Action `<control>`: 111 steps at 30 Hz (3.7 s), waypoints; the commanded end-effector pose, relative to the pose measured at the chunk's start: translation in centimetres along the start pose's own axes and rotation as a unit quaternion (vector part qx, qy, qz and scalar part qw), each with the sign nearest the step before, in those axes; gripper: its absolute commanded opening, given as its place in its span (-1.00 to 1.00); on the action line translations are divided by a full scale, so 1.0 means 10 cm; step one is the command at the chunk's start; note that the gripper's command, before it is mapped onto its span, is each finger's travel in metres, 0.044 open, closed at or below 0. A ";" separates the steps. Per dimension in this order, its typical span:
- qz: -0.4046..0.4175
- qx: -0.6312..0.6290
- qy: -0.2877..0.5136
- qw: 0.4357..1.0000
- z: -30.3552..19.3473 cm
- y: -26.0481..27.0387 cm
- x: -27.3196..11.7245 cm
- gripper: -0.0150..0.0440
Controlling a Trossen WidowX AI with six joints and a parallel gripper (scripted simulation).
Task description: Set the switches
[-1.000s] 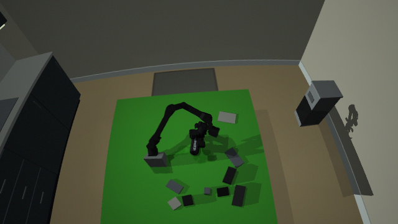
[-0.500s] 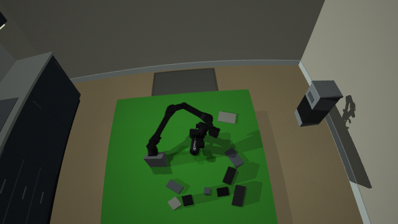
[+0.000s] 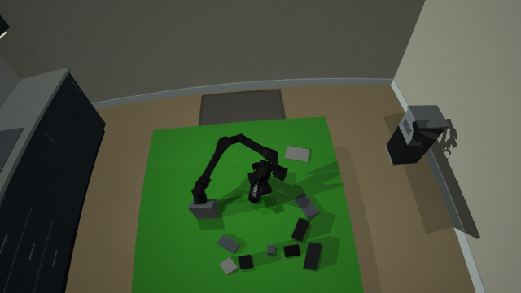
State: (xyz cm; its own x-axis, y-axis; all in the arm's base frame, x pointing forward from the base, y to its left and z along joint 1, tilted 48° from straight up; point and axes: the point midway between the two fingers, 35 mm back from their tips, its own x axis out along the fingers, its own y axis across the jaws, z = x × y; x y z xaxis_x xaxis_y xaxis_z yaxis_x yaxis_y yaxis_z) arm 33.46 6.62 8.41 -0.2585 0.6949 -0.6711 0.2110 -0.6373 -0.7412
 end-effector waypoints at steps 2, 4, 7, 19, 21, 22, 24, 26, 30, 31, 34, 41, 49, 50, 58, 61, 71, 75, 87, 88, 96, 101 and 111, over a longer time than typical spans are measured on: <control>0.008 -0.162 0.015 0.987 -0.01 -0.07 -0.02 0.58; 0.011 -0.228 0.018 0.973 -0.01 -0.09 -0.01 0.75; 0.017 -0.325 0.023 0.945 -0.01 -0.11 0.00 1.00; 0.048 -0.671 0.030 0.739 -0.02 -0.20 0.02 1.00; 0.054 -0.720 0.029 0.692 -0.03 -0.22 0.03 1.00; 0.057 -0.742 0.029 0.667 -0.03 -0.23 0.03 1.00; 0.063 -0.786 0.027 0.615 -0.03 -0.24 0.03 1.00; 0.068 -0.825 0.025 0.560 -0.03 -0.26 0.04 1.00; 0.080 -0.893 0.019 0.443 -0.03 -0.29 0.05 1.00; 0.082 -0.907 0.017 0.412 -0.03 -0.30 0.05 1.00; 0.090 -0.944 0.010 0.318 -0.03 -0.33 0.05 1.00; 0.105 -0.991 -0.010 0.087 -0.03 -0.39 0.07 1.00; 0.116 -0.975 -0.040 -0.183 -0.02 -0.46 0.08 1.00; 0.117 -0.968 -0.044 -0.216 -0.02 -0.46 0.09 1.00; 0.117 -0.873 -0.080 -0.467 -0.01 -0.54 0.10 1.00; 0.115 -0.832 -0.090 -0.535 0.00 -0.56 0.11 1.00; 0.115 -0.829 -0.091 -0.539 0.00 -0.56 0.11 1.00; 0.115 -0.829 -0.091 -0.539 0.00 -0.56 0.11 1.00; 0.114 -0.830 -0.091 -0.539 -0.05 -0.55 0.24 1.00; 0.114 -0.830 -0.091 -0.539 -0.06 -0.55 0.25 1.00; 0.114 -0.829 -0.092 -0.539 -0.10 -0.54 0.38 1.00; 0.115 -0.829 -0.091 -0.539 -0.12 -0.54 0.45 1.00; 0.115 -0.829 -0.091 -0.539 -0.16 -0.54 0.61 1.00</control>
State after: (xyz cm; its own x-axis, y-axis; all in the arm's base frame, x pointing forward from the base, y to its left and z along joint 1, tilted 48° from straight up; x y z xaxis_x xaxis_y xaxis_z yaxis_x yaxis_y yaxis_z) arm 32.32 14.52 8.92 0.0358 0.7469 -0.6640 -0.9811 0.1525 0.1187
